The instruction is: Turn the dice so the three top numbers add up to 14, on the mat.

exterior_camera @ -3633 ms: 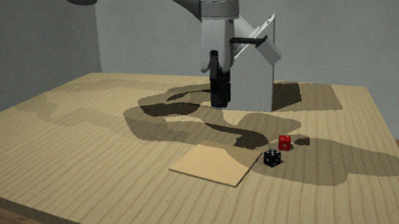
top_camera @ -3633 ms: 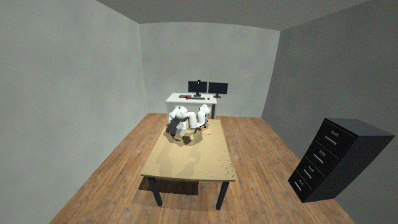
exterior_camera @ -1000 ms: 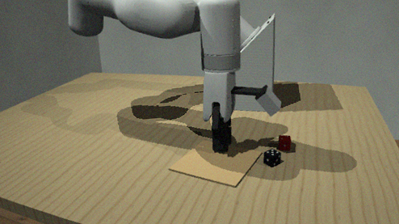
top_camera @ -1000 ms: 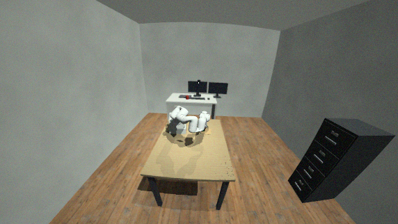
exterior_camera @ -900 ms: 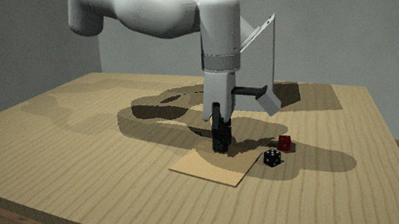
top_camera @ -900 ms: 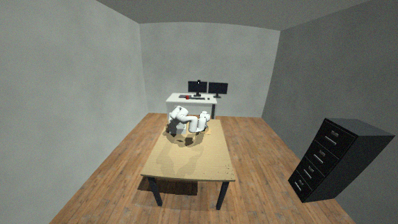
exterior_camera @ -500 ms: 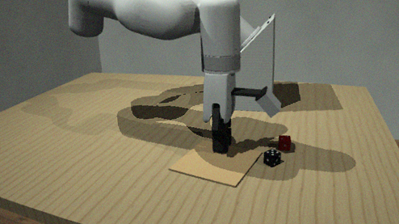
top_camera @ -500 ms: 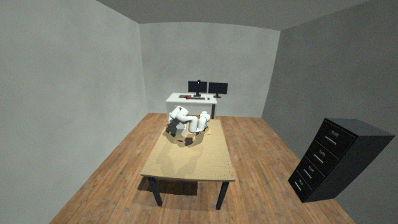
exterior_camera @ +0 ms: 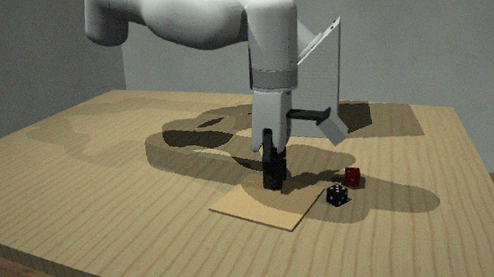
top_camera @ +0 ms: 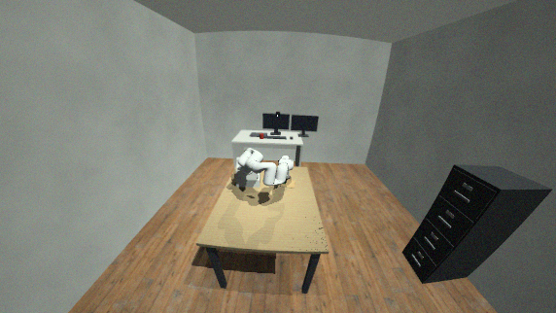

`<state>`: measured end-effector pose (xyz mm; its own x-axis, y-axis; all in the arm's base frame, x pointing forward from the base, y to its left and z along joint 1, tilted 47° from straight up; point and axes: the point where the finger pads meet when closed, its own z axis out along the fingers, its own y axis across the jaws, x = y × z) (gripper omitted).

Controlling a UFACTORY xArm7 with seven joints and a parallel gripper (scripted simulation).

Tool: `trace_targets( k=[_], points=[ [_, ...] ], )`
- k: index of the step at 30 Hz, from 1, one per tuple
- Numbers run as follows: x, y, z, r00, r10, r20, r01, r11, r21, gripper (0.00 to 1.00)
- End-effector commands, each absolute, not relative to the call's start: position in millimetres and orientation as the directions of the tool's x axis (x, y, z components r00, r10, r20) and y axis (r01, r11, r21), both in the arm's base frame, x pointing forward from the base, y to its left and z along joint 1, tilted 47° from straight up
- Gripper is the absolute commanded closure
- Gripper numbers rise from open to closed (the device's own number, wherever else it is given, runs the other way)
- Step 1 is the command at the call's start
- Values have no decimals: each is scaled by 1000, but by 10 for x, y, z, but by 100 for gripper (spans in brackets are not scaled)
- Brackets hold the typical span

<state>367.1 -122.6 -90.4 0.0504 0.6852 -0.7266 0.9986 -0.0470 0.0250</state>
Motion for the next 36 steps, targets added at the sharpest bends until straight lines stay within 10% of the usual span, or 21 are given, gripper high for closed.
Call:
trace_targets(
  k=[1, 26, 36],
  points=[
    [3682, -1209, -897, 50, 687, -725, 999, -44, 27, 79],
    [3682, -1209, -897, 50, 687, -725, 999, -44, 27, 79],
    [3682, -1209, -897, 50, 687, -725, 999, -44, 27, 63]
  ],
)
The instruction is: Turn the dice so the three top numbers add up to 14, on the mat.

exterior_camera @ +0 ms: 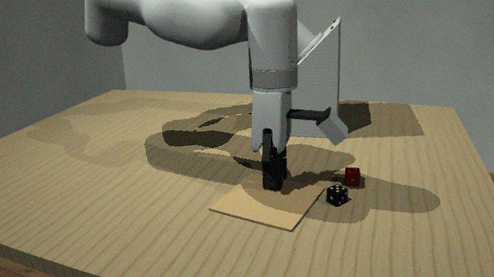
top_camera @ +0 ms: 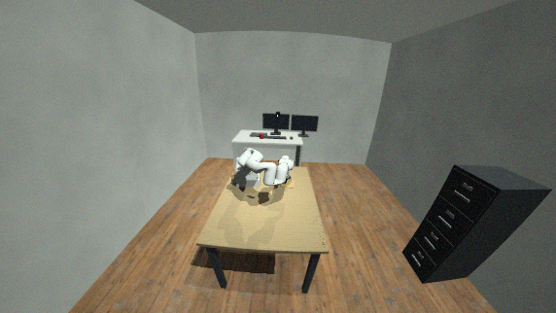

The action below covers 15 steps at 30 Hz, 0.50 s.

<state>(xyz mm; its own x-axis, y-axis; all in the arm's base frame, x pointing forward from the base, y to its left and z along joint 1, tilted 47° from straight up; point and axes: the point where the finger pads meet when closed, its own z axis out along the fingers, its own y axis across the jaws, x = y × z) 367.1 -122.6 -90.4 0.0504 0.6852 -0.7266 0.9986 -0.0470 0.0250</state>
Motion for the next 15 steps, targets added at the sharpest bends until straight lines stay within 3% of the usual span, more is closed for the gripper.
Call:
trace_targets(
  k=[1, 3, 15],
  points=[
    [3682, -1209, -897, 50, 687, -725, 999, -44, 27, 63],
    [3682, -1209, -897, 50, 687, -725, 999, -44, 27, 58],
    [3682, -1207, -896, 50, 687, -725, 999, -44, 27, 58]
  ],
)
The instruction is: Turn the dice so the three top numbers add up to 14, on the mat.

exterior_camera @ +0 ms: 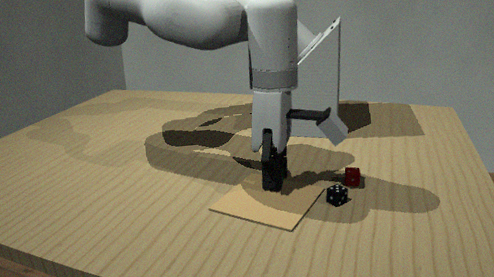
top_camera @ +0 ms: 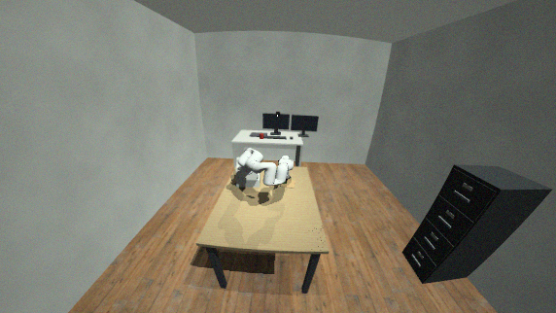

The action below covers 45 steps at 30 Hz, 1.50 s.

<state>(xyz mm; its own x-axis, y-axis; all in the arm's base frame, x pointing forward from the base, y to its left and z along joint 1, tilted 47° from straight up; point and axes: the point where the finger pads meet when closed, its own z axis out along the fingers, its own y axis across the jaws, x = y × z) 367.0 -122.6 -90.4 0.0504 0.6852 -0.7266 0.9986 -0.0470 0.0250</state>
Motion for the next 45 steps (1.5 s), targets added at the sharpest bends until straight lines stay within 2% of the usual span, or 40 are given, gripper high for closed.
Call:
trace_targets(
  k=[1, 32, 33, 45],
  points=[
    [3682, -1203, -892, 50, 687, -725, 999, -44, 27, 58],
    [3694, -556, -278, 50, 687, -725, 999, -44, 27, 58],
    [3694, -556, -278, 50, 687, -725, 999, -44, 27, 0],
    [3694, -556, -278, 50, 687, -725, 999, -44, 27, 0]
  ],
)
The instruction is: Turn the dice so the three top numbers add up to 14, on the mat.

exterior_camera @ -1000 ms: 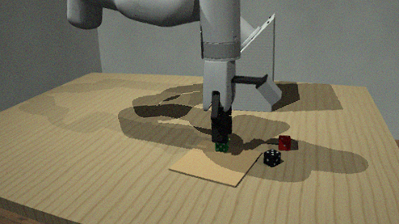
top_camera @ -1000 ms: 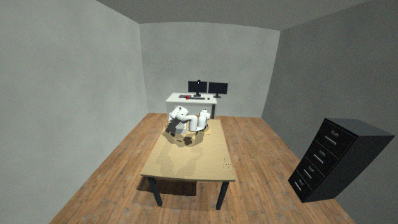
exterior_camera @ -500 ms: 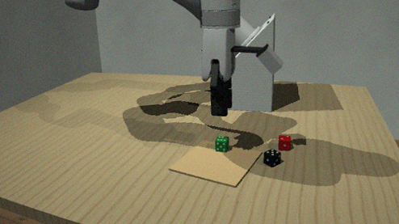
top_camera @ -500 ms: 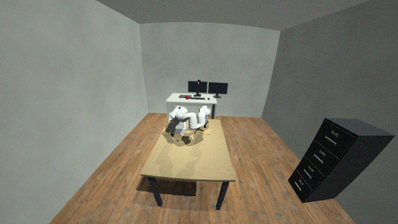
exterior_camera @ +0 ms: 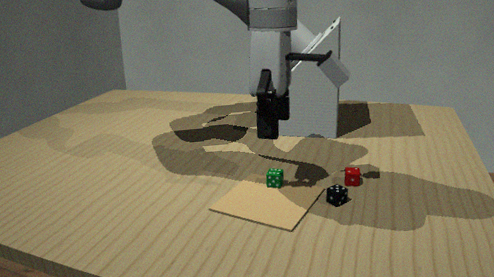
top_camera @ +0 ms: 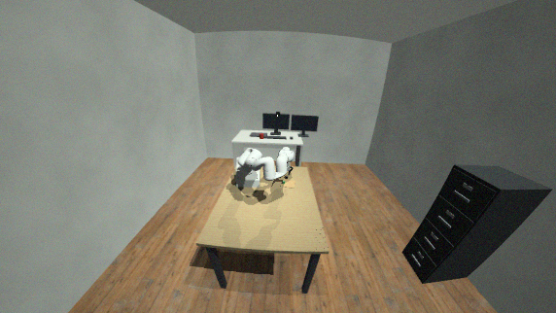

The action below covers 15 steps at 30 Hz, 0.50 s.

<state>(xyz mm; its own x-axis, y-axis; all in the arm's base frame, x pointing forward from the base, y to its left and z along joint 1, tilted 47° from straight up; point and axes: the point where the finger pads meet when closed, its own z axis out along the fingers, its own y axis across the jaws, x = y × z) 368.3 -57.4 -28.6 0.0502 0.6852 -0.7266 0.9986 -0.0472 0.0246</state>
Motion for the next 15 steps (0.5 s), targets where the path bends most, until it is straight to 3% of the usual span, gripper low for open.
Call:
trace_targets(
  k=[1, 15],
  points=[
    [3694, -556, -278, 50, 687, -725, 999, -44, 27, 0],
    [3694, -550, -285, 29, 688, -725, 999, -30, 12, 0]
  ],
)
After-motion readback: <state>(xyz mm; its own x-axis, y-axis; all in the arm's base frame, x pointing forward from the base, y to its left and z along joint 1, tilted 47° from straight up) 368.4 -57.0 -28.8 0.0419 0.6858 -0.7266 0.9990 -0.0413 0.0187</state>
